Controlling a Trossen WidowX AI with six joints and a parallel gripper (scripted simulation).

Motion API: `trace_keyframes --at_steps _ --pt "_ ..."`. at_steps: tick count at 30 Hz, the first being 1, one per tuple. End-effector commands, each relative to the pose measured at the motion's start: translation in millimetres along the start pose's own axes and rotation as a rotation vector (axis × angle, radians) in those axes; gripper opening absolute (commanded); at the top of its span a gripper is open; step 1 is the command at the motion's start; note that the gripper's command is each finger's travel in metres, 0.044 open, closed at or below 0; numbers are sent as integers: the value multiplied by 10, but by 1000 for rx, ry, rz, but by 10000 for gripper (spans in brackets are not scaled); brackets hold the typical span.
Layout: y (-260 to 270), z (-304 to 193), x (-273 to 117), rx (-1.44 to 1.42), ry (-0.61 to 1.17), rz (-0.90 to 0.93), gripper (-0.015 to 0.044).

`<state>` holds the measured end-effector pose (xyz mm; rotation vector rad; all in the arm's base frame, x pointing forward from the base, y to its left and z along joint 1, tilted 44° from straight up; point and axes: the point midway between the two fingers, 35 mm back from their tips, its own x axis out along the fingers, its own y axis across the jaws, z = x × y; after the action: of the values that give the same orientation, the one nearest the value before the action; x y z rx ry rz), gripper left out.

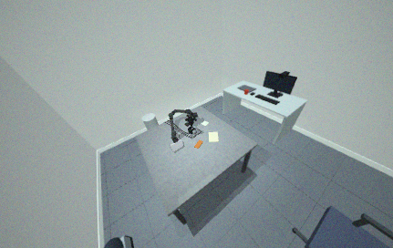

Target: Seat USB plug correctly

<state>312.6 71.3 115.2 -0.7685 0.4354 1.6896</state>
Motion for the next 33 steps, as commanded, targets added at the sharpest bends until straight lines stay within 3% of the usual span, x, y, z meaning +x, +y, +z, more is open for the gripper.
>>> trace_keyframes --at_steps 1,33 --pt "0 8 7 -2 -8 -1 0" --pt "3 29 46 -4 -35 0 0"
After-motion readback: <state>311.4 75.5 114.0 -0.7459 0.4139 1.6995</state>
